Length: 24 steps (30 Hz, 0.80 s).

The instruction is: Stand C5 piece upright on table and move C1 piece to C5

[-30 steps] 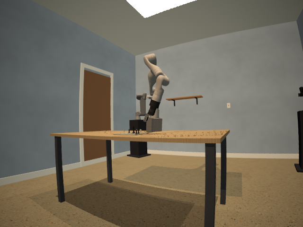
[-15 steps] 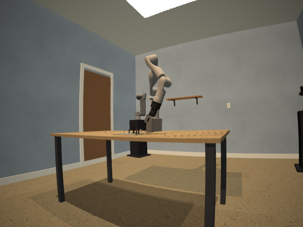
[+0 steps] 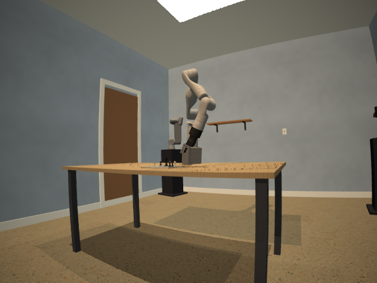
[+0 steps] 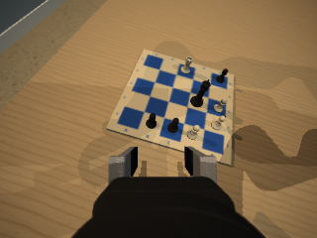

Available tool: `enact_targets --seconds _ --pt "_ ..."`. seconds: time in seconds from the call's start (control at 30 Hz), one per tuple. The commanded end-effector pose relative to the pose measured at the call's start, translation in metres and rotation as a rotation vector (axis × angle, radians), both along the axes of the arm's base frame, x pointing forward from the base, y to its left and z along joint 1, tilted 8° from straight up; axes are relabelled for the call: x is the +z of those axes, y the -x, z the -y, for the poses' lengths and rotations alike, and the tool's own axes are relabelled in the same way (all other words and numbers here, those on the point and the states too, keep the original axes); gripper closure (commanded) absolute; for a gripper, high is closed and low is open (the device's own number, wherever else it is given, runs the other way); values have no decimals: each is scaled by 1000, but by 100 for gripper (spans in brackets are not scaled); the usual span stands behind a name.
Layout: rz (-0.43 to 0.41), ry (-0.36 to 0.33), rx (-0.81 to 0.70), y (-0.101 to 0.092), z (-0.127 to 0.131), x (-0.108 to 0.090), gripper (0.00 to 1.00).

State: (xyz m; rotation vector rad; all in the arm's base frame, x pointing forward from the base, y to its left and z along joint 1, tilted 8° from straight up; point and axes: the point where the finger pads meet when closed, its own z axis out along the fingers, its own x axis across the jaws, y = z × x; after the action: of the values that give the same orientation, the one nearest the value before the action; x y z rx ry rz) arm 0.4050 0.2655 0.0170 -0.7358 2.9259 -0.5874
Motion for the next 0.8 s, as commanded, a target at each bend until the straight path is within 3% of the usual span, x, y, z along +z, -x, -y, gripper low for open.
enact_targets --seconds 0.0,0.77 --pt "-2 3 8 3 -4 -2 0" --pt "36 45 -35 13 -13 -12 0"
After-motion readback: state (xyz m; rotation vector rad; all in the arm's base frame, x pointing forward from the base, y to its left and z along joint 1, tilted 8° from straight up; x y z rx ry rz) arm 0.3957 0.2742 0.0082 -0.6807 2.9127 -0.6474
